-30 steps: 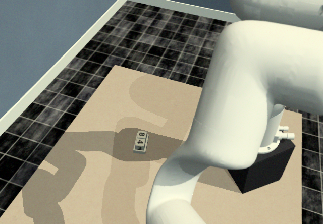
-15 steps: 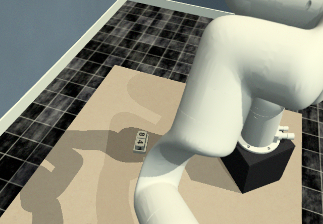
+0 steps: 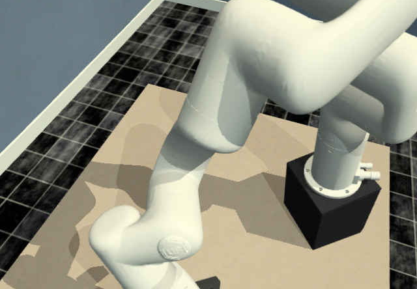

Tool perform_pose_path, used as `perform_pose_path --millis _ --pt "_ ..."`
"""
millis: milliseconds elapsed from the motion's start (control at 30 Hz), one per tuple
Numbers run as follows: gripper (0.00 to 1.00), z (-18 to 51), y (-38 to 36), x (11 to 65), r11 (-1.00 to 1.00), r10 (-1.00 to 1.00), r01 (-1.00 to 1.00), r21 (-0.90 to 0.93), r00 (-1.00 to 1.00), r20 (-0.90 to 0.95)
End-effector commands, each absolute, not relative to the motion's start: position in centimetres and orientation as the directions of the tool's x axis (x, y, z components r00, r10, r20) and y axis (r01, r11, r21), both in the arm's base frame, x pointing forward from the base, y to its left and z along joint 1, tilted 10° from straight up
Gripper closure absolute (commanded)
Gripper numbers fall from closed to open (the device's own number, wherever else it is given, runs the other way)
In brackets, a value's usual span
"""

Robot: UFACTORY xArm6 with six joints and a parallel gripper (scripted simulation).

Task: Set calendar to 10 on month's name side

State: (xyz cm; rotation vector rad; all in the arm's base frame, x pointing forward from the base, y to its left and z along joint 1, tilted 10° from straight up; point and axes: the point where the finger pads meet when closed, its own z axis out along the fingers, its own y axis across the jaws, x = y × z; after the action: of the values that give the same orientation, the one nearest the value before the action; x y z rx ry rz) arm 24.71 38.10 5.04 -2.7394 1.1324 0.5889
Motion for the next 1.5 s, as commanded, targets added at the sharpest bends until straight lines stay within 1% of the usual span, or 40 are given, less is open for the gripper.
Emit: perform_pose_path --millis 0,100,133,267,300,400,433,533,567,667,700,833,867,933,967,1033,1067,1133,1167,1200,1233,1267,1333,1467 --pt "0.0 4.0 33.1 29.8 -0.623 -0.731 -0.783 0.001 0.581 -0.357" --pt "0.0 4.0 32.9 30.0 -0.623 -0.731 -0.783 0.001 0.581 -0.357" --pt "0.0 3.4 29.7 32.2 -0.562 -0.778 -0.827 -0.017 0.535 -0.329" --pt "0.0 3.3 29.2 32.5 -0.562 -0.778 -0.827 -0.017 0.535 -0.329" --pt "0.0 2.7 25.4 34.6 -0.499 -0.821 -0.866 -0.035 0.485 -0.301" --pt "0.0 2.7 25.4 34.6 -0.499 -0.821 -0.866 -0.035 0.485 -0.301" --pt "0.0 2.2 21.9 36.0 -0.435 -0.86 -0.899 -0.053 0.432 -0.272" --pt "0.0 2.1 21.4 36.2 -0.435 -0.86 -0.899 -0.053 0.432 -0.272" --pt "0.0 1.7 17.7 37.3 -0.372 -0.893 -0.925 -0.07 0.378 -0.244" --pt "0.0 1.6 17.5 37.4 -0.372 -0.893 -0.925 -0.07 0.378 -0.244" --pt "0.0 1.2 13.7 38.1 -0.313 -0.921 -0.946 -0.085 0.324 -0.216" --pt "0.0 1.2 13.7 38.1 -0.313 -0.921 -0.946 -0.085 0.324 -0.216" --pt "0.0 0.8 10.2 38.4 -0.257 -0.943 -0.961 -0.099 0.272 -0.19" --pt "0.0 0.8 10.2 38.4 -0.257 -0.943 -0.961 -0.099 0.272 -0.19" --pt "0.0 0.5 7.0 38.5 -0.207 -0.96 -0.972 -0.111 0.223 -0.166" --pt "0.0 0.5 7.0 38.5 -0.207 -0.96 -0.972 -0.111 0.223 -0.166" --pt "0.0 0.3 4.3 38.3 -0.163 -0.973 -0.979 -0.121 0.18 -0.145" --pt "0.0 0.3 4.3 38.3 -0.163 -0.973 -0.979 -0.121 0.18 -0.145" --pt "0.0 0.1 2.0 37.9 -0.126 -0.982 -0.984 -0.129 0.142 -0.127" --pt "0.0 0.1 2.0 37.9 -0.126 -0.982 -0.984 -0.129 0.142 -0.127" --pt "0.0 0.0 0.1 37.6 -0.095 -0.988 -0.986 -0.136 0.111 -0.112" --pt "0.0 0.0 0.1 37.6 -0.095 -0.988 -0.986 -0.136 0.111 -0.112" --pt "0.0 -0.2 -2.4 36.9 -0.055 -0.993 -0.988 -0.145 0.068 -0.092" --pt "0.0 -0.3 -3.4 36.6 -0.037 -0.995 -0.988 -0.149 0.05 -0.083"
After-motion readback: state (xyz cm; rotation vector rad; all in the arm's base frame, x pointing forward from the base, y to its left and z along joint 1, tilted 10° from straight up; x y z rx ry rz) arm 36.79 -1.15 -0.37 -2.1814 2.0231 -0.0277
